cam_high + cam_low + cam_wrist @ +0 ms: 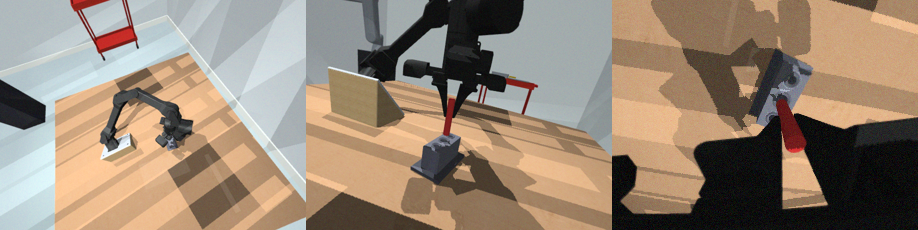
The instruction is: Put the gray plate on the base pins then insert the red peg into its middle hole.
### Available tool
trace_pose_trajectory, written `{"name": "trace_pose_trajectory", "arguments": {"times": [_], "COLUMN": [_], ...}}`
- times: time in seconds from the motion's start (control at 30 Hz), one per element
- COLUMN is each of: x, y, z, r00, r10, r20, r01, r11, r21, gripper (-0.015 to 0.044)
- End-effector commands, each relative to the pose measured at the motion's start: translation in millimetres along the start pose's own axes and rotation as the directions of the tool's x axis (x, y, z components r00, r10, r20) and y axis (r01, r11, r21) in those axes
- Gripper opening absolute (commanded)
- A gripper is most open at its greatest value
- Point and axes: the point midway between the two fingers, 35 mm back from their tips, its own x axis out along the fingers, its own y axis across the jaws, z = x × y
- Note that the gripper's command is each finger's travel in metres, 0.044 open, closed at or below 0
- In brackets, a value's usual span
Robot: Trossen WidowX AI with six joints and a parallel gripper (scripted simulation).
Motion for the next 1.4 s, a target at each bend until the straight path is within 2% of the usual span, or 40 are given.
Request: {"name": "trace_pose_trajectory", "arguments": {"times": [0.0, 1.37], "x": [1.5, 1.3], "y": [-1.5, -3.1], "z": [1.4, -0.1], "r00": [1.0, 1.0], "r10": [-0.004, -0.001], "r20": [-0.003, -0.003], "r01": [0.004, 0.001], "r11": [1.0, 1.0], "r21": [-0.001, 0.003], "gripper": [0.0, 0.0]}}
